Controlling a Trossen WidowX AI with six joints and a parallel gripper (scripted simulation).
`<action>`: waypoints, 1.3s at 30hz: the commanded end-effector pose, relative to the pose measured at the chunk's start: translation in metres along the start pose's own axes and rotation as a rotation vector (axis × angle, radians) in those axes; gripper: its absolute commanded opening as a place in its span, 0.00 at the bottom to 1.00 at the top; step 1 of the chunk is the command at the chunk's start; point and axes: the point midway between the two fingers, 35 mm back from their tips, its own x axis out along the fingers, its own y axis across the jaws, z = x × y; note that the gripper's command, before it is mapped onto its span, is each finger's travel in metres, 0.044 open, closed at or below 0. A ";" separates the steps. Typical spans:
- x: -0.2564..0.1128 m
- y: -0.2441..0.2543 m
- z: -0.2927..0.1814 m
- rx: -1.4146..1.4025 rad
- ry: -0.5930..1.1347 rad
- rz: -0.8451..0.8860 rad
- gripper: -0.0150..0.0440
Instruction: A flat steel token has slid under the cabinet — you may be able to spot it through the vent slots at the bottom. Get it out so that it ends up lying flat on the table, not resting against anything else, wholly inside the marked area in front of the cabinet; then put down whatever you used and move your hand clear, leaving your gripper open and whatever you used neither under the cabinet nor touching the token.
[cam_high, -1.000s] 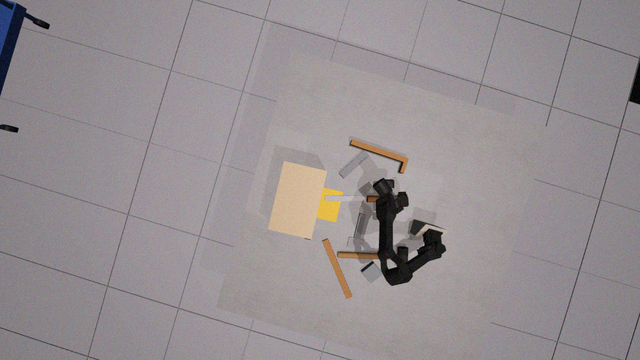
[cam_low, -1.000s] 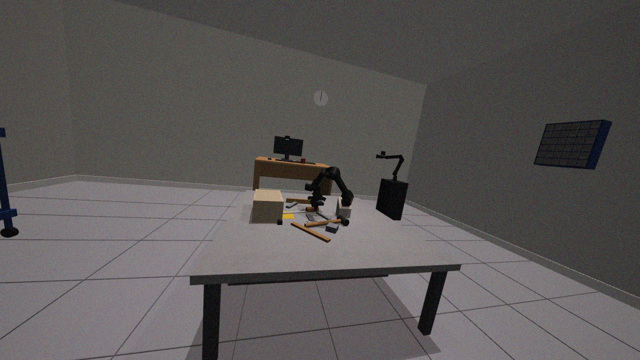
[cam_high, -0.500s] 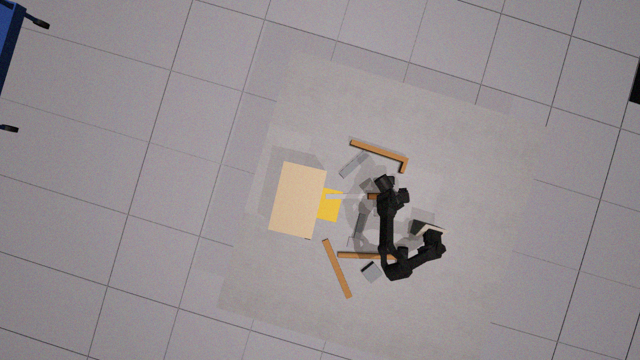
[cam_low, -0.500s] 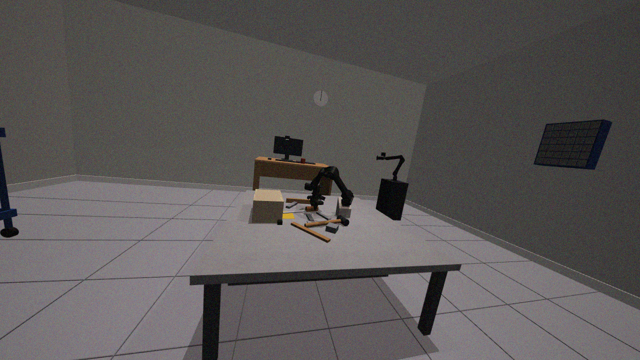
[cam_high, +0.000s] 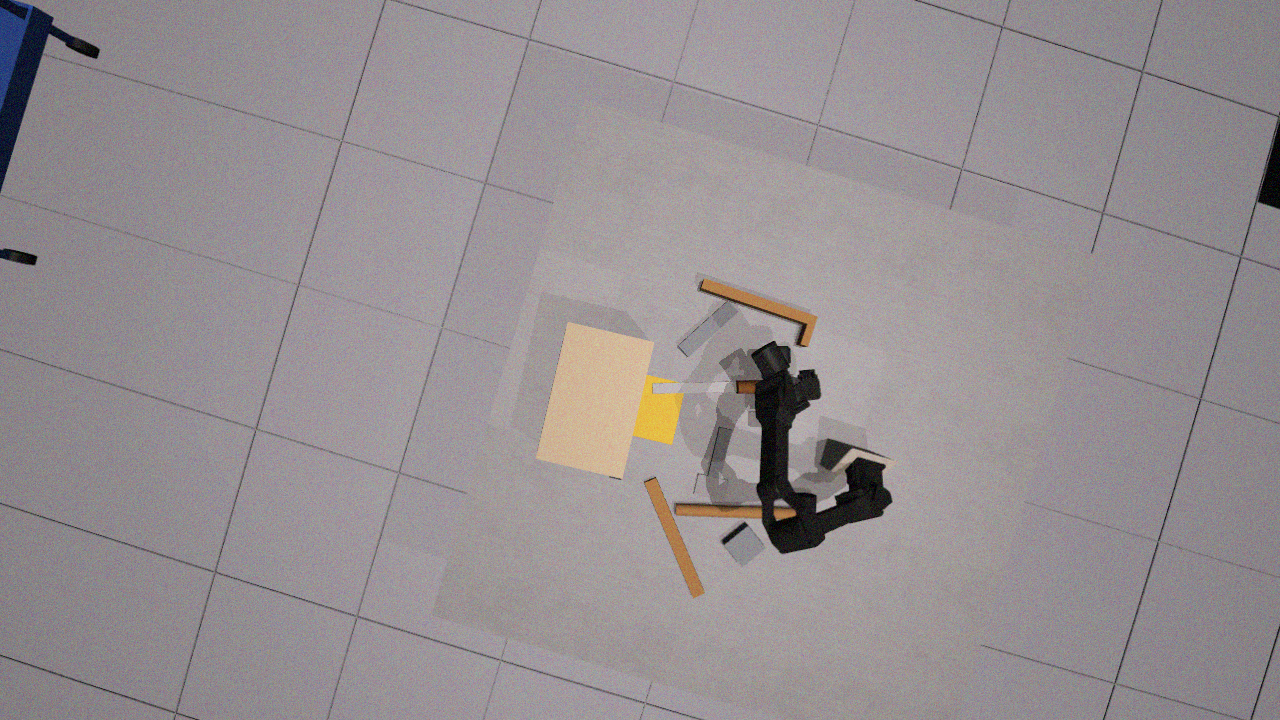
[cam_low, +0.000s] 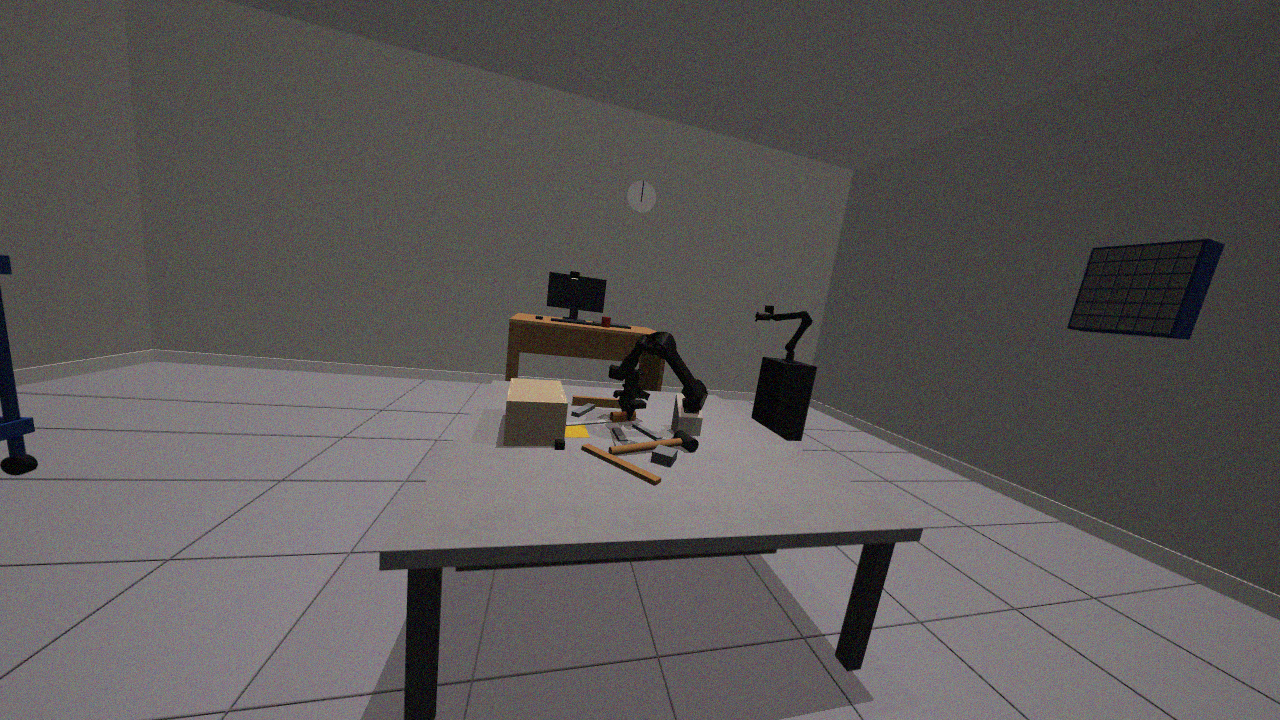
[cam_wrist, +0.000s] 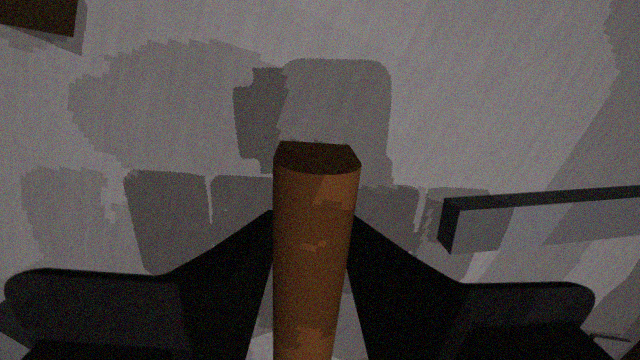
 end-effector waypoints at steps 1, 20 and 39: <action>0.000 0.000 0.000 0.000 0.000 0.000 0.34; 0.001 0.001 0.000 -0.004 0.004 0.005 0.71; 0.002 0.002 0.000 -0.013 0.005 0.010 0.49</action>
